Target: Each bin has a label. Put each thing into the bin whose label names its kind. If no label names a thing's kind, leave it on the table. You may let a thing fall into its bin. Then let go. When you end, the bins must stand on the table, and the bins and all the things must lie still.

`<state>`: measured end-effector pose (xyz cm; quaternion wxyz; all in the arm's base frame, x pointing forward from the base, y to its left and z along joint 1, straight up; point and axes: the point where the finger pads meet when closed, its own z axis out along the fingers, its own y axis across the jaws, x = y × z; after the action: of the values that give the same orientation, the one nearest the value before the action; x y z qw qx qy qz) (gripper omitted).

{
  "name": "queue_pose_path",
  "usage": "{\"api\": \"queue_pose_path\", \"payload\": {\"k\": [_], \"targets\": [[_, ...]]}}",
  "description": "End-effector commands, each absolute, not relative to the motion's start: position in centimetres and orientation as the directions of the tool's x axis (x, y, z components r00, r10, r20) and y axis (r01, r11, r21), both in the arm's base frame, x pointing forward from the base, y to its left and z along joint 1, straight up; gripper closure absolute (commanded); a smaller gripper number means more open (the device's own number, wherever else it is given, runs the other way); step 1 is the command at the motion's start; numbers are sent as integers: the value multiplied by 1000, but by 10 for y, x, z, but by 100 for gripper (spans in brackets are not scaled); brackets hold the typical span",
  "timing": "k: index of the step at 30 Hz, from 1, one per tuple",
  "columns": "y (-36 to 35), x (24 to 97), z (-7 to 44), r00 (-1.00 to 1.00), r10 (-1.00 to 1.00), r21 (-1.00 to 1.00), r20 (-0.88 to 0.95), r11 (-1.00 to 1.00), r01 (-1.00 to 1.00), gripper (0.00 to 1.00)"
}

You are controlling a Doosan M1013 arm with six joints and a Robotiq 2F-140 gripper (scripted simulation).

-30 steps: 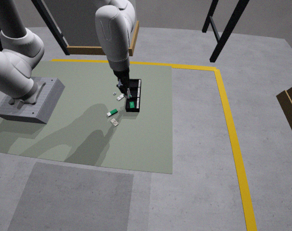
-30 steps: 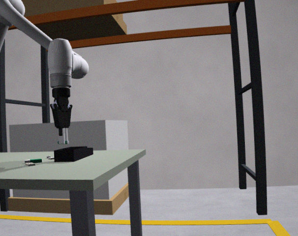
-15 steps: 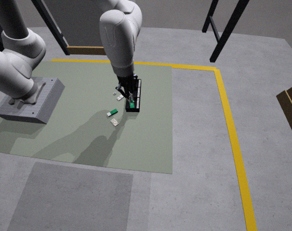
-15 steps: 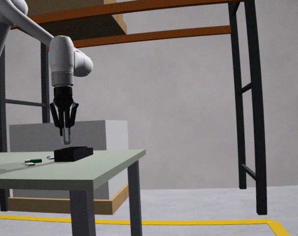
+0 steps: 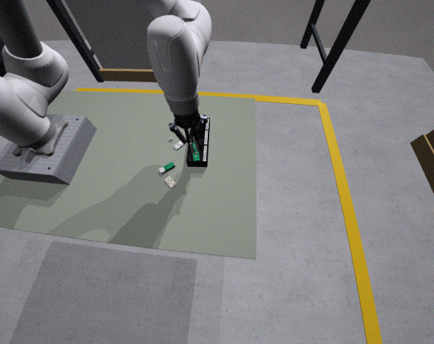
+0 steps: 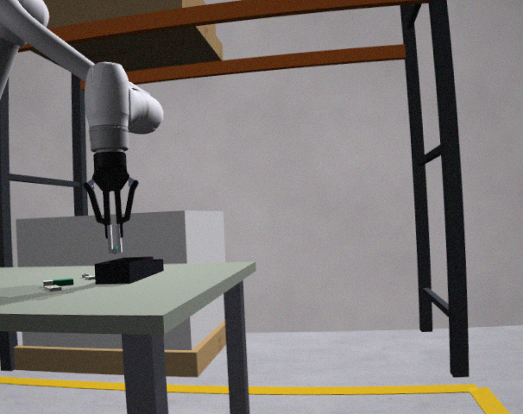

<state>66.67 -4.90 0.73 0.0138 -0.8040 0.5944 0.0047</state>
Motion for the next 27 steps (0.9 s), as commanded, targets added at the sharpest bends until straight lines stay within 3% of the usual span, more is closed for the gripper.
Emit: {"api": "queue_pose_path", "payload": {"k": [1,6,27], "targets": [[-49,667,7,141,-990,-7,-13,-141,-990,95],[-49,667,7,-25,-1000,0,0,25,-1000,95],[-49,667,1,-25,-1000,0,0,25,-1000,95]]}}
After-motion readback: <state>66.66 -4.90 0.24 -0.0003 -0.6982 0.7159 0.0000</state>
